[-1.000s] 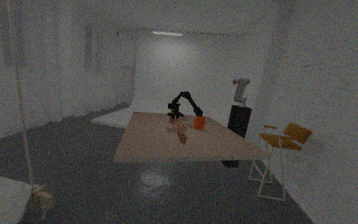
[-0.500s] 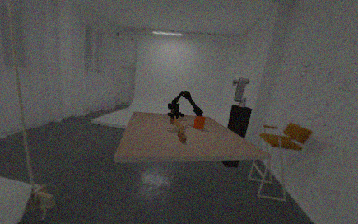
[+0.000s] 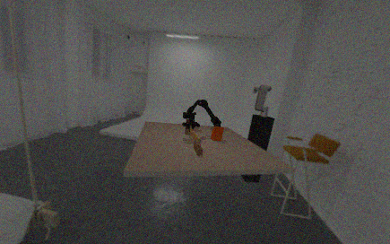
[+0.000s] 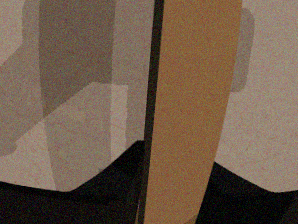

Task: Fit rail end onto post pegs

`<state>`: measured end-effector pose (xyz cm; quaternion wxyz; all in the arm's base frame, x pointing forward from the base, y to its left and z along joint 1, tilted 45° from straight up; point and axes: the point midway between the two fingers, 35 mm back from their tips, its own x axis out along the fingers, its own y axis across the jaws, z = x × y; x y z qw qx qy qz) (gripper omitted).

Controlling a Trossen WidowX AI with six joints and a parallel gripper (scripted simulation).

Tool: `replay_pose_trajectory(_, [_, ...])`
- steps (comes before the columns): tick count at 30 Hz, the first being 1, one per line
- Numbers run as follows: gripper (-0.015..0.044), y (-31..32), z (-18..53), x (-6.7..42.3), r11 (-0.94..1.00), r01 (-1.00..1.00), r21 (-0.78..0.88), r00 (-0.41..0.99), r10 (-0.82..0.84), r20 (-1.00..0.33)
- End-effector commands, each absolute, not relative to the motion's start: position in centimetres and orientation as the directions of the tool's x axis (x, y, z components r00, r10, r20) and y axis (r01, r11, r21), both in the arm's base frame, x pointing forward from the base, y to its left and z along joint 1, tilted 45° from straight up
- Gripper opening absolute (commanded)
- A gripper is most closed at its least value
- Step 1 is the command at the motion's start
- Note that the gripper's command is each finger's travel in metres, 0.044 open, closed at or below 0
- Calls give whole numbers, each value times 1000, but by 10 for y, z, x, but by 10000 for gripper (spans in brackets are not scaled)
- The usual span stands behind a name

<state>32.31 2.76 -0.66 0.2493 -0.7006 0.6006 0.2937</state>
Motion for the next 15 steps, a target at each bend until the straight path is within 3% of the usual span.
replay_pose_trajectory(1, [0,29,-1,325,-164,-987,-4,117,-692,-713])
replay_pose_trajectory(15, [0,26,1,326,-164,-987,-4,117,-692,-713])
